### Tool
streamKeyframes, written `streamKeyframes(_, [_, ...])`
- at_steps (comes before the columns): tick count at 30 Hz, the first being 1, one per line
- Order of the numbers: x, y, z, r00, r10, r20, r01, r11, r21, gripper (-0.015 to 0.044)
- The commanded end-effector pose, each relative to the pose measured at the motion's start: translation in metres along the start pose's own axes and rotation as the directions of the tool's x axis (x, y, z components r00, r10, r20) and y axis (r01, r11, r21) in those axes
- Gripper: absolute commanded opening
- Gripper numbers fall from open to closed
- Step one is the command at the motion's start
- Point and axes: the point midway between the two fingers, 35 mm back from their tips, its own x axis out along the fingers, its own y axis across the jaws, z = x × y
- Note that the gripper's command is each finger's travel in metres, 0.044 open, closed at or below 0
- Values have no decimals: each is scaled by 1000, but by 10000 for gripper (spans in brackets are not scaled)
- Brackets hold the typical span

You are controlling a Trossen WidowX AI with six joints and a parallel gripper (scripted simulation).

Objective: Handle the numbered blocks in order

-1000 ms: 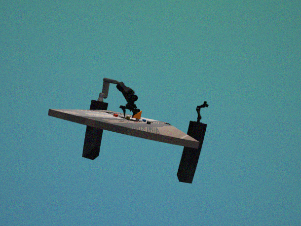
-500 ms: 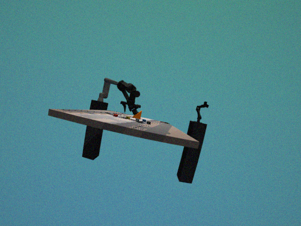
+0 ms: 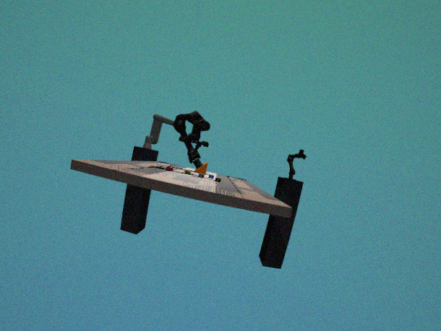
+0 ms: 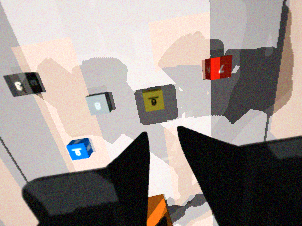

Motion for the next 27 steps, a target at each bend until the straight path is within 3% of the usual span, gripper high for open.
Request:
streamKeyframes(1, [-3, 1, 0, 1000, 3, 0, -3, 1000, 5, 120])
streamKeyframes(4, [-3, -10, 6, 1000, 5, 3, -5, 1000, 4, 120])
streamKeyframes(10, [-3, -105, 35, 1000, -12, 19, 12, 1000, 5, 120])
streamKeyframes(16, [-3, -113, 36, 1000, -15, 20, 15, 1000, 6, 120])
streamKeyframes(18, [6, -112, 37, 1000, -12, 17, 12, 1000, 6, 173])
streamKeyframes(23, [69, -113, 37, 1000, -3, 5, 3, 1000, 8, 304])
streamKeyframes(27, [77, -114, 36, 1000, -3, 4, 3, 1000, 8, 400])
